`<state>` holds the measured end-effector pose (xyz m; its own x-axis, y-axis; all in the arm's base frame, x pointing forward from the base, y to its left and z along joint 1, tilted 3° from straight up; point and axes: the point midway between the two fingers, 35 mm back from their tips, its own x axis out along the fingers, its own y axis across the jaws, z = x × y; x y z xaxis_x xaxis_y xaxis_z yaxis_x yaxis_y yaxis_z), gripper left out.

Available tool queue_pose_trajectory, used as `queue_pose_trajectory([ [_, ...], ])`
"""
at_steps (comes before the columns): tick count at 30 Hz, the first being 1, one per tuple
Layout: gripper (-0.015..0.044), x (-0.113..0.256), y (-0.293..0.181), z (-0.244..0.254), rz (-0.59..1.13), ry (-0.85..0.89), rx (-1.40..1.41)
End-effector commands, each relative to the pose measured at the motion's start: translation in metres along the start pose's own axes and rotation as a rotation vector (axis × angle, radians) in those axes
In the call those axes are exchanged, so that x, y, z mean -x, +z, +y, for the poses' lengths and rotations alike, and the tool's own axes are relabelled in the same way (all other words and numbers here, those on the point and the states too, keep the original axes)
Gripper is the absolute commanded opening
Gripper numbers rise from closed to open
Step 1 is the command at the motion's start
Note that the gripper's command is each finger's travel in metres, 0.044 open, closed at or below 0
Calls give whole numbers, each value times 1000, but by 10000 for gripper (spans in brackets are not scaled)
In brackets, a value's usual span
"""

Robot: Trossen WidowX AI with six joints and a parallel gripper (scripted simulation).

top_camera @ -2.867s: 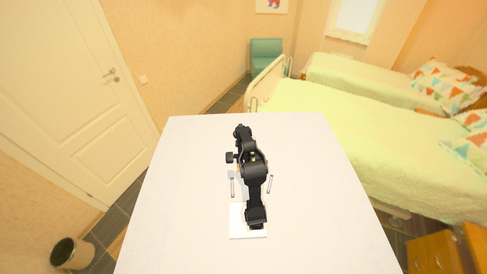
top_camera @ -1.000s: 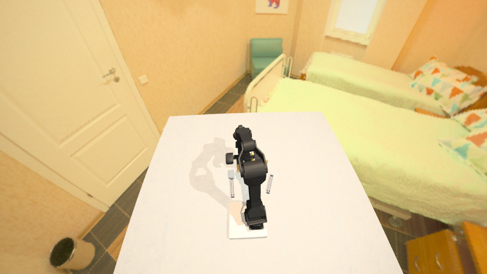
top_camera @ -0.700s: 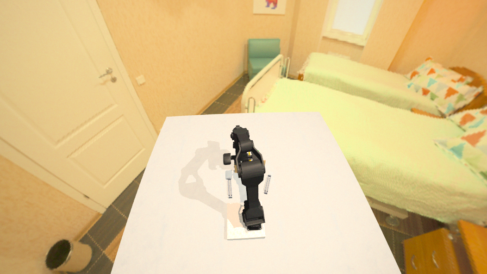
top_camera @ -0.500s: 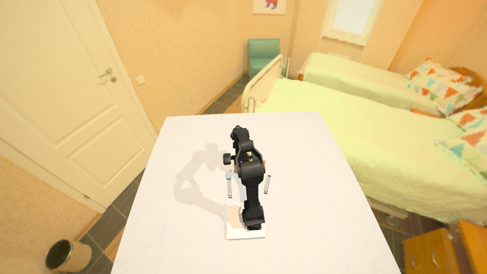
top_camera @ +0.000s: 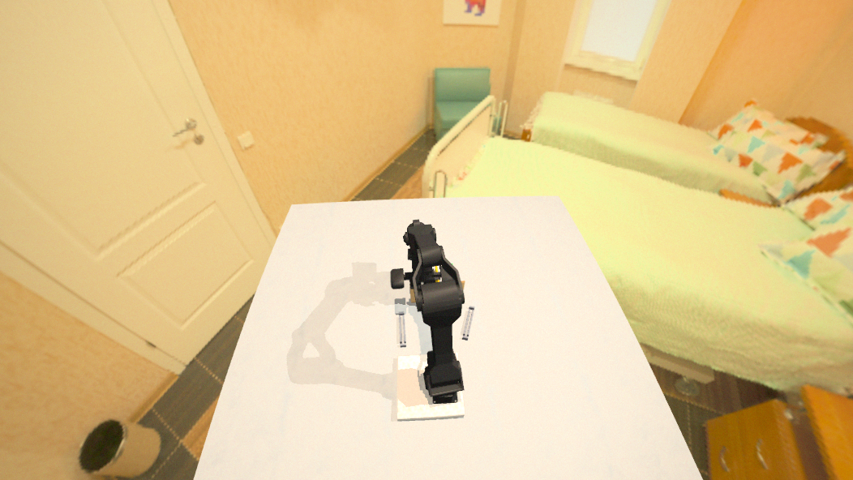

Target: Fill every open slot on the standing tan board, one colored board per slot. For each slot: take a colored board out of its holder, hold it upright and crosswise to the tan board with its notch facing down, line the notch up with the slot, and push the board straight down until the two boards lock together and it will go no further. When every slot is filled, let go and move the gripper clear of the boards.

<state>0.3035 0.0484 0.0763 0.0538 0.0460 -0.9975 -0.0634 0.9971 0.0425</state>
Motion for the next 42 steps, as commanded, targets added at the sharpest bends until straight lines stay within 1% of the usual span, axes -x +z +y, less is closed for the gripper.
queue_pose_trajectory([
  [1, 0, 0, 0, 0, -1, -1, -1],
  [23, 0, 0, 1, 0, -1, -1, -1],
  [24, 12, 0, 0, 0, 1, 0, 0],
  [26, 0, 0, 0, 0, 1, 0, 0],
  [30, 0, 0, 0, 0, 1, 0, 0],
  [36, 157, 0, 0, 0, 1, 0, 0],
  [42, 164, 0, 0, 0, 1, 0, 0],
])
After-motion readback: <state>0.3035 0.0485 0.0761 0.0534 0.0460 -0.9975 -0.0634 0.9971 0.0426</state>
